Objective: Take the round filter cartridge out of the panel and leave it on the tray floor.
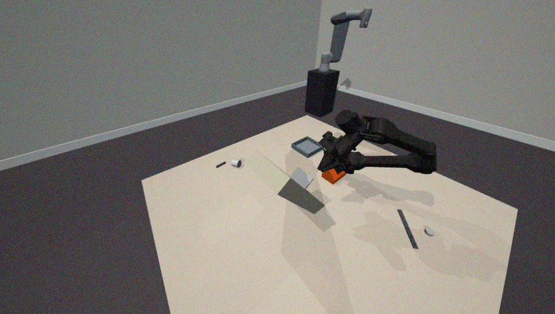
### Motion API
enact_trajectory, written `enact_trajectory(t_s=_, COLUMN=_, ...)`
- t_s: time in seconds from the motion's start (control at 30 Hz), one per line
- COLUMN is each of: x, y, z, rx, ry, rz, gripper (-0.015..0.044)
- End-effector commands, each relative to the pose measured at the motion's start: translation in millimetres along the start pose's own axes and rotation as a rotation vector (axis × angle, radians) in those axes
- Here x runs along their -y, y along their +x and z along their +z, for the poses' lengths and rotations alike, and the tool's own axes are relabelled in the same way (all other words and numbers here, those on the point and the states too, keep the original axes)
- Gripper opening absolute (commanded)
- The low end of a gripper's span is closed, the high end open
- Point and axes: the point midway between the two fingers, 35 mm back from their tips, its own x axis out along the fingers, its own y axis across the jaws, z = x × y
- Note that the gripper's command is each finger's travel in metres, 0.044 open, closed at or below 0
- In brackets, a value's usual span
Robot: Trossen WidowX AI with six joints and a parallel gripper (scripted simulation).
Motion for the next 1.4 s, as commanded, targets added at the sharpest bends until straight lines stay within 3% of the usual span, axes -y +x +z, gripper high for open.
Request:
enact_trajectory(t_s=0.0, x=-62, y=16, z=31, rx=-0.092, ry=-0.824, rz=0.171, gripper=0.0108)
enact_trajectory(t_s=0.3, x=-86, y=26, z=53, rx=-0.088, ry=-1.307, rz=0.301, gripper=0.0108)
enact_trajectory(t_s=1.0, x=-86, y=27, z=53, rx=-0.088, ry=-1.308, rz=0.301, gripper=0.0108)
enact_trajectory(t_s=1.37, x=-90, y=43, z=51, rx=-0.087, ry=-1.31, rz=0.295, gripper=0.0108)
